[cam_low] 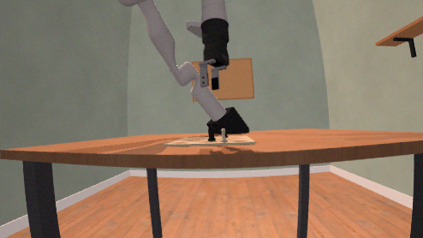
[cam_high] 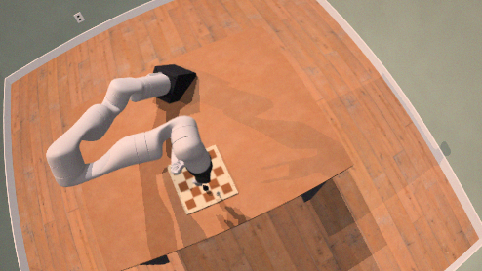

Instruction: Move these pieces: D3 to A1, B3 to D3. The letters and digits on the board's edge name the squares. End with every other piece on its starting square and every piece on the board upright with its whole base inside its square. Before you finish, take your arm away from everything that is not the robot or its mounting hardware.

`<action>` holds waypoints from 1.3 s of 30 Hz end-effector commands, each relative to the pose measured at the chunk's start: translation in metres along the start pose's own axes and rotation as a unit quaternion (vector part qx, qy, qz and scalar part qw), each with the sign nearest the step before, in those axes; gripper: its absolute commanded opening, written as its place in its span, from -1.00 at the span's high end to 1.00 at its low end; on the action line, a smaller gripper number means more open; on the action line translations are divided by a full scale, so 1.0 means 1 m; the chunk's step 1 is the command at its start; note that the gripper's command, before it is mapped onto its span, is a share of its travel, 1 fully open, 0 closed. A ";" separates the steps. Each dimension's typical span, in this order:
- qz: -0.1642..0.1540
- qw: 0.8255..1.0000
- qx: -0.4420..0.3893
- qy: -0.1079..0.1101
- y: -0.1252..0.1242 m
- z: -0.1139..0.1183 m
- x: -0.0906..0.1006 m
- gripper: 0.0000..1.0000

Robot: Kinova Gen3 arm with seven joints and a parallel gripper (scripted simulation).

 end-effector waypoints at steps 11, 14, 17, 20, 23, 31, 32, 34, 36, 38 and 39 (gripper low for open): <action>0.001 1.000 0.002 -0.010 0.002 -0.004 -0.035 -1.00; 0.001 1.000 0.010 -0.007 0.001 -0.003 -0.045 -1.00; 0.000 1.000 0.006 -0.005 0.000 -0.002 -0.043 -0.45; 0.000 1.000 0.006 -0.005 0.000 -0.002 -0.043 -0.45; 0.000 1.000 0.006 -0.005 0.000 -0.002 -0.043 -0.45; 0.000 1.000 0.006 -0.005 0.000 -0.002 -0.043 -0.45; 0.000 1.000 0.006 -0.005 0.000 -0.002 -0.043 -0.45; 0.000 1.000 0.006 -0.005 0.000 -0.002 -0.043 -0.45; 0.000 1.000 0.006 -0.005 0.000 -0.002 -0.043 -0.45; 0.000 1.000 0.006 -0.005 0.000 -0.002 -0.043 -0.45; 0.000 1.000 0.006 -0.005 0.000 -0.002 -0.043 -0.45</action>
Point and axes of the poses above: the point where the finger pads meet when closed, its own x axis back along the fingers, its own z axis across the jaws, y = z × x, the point moved 8 cm from there along x, back along the fingers, and after that the axes turned 6 degrees about x, right-handed, at the moved point
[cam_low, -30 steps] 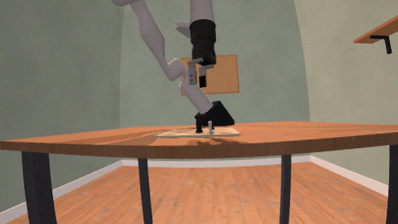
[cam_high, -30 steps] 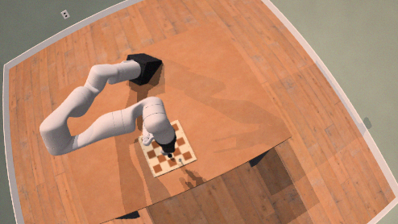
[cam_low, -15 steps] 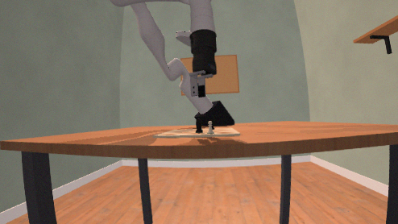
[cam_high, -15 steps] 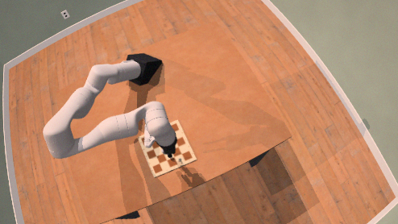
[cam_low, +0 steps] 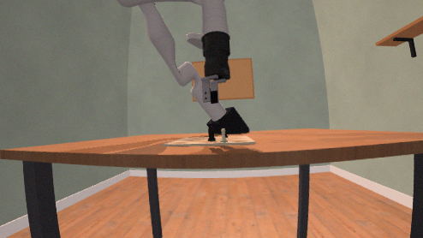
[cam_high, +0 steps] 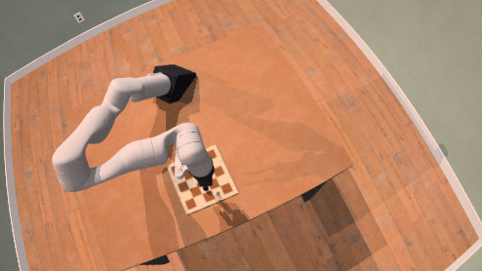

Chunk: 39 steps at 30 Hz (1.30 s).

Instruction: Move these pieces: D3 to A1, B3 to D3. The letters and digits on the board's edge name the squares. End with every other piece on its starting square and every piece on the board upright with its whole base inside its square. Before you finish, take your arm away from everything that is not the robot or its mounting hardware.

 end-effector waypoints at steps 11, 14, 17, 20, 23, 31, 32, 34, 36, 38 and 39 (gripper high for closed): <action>0.000 1.000 -0.002 -0.001 0.000 -0.001 -0.002 -0.45; 0.000 1.000 -0.001 -0.001 0.000 -0.001 -0.002 -0.45; 0.000 1.000 -0.001 -0.001 -0.001 -0.001 -0.003 -0.45; 0.000 1.000 -0.001 -0.001 -0.001 -0.001 -0.004 -0.45; 0.000 1.000 -0.001 -0.003 -0.001 -0.002 -0.005 -0.45; 0.000 1.000 -0.002 -0.003 0.000 -0.002 -0.013 -0.45; 0.000 1.000 -0.002 -0.003 0.000 -0.002 -0.015 -0.45; 0.000 1.000 -0.002 -0.003 0.000 -0.002 -0.018 -0.45; 0.000 1.000 -0.002 -0.004 0.000 -0.002 -0.021 -0.45; 0.000 1.000 -0.002 -0.004 0.000 -0.002 -0.021 -0.45; 0.000 1.000 -0.001 -0.001 -0.001 -0.001 -0.022 -0.45</action>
Point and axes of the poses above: the point where the finger pads meet when closed, its own x axis back along the fingers, its own z axis across the jaws, y = z × x, the point moved 8 cm from there along x, back along the fingers, and after that the axes turned 6 degrees about x, right-handed, at the moved point
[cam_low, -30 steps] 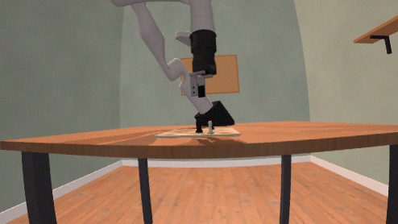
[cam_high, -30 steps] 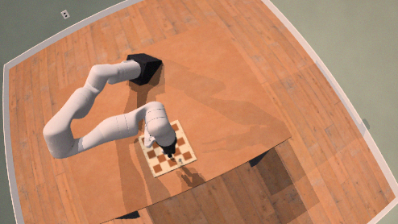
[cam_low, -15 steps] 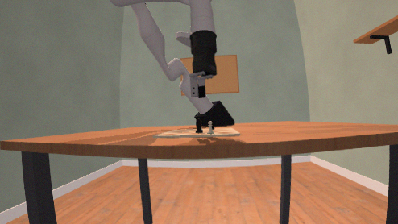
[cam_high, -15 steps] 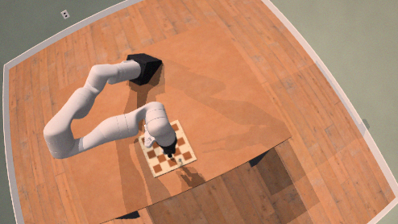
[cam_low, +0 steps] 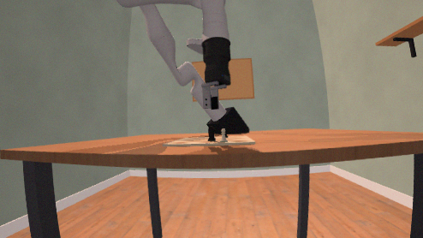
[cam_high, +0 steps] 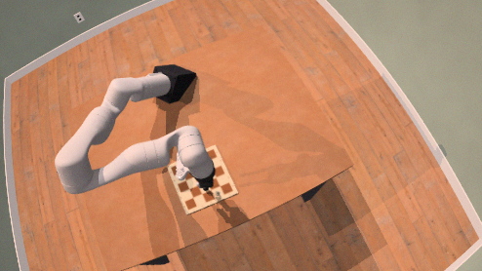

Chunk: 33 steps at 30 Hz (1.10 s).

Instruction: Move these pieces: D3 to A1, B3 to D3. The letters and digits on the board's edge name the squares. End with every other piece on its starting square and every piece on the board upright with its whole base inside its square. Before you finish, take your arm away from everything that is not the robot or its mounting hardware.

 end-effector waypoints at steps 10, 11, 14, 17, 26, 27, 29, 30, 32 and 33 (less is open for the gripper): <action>0.001 1.000 -0.002 -0.002 0.000 -0.001 -0.022 -0.45; 0.001 1.000 -0.003 -0.002 0.000 -0.001 -0.023 -0.45; 0.001 1.000 -0.003 -0.002 -0.001 -0.001 -0.027 -0.45; 0.001 1.000 -0.002 0.000 -0.001 -0.001 -0.028 -0.45; 0.001 1.000 -0.003 -0.001 -0.001 -0.001 -0.036 -0.45; 0.001 1.000 -0.003 -0.001 -0.001 -0.001 -0.036 -0.45; 0.000 1.000 -0.003 -0.001 -0.001 -0.002 -0.036 -0.45; 0.000 1.000 -0.004 -0.001 -0.001 -0.002 -0.037 -0.45; 0.000 1.000 -0.004 -0.001 -0.001 -0.002 -0.037 -0.45; 0.000 1.000 -0.004 -0.001 -0.001 -0.002 -0.037 -0.45</action>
Point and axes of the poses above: the point where the finger pads meet when closed, its own x axis back along the fingers, its own z axis across the jaws, y = z × x, the point moved 8 cm from there along x, back along the fingers, and after that the axes turned 6 degrees about x, right-handed, at the moved point
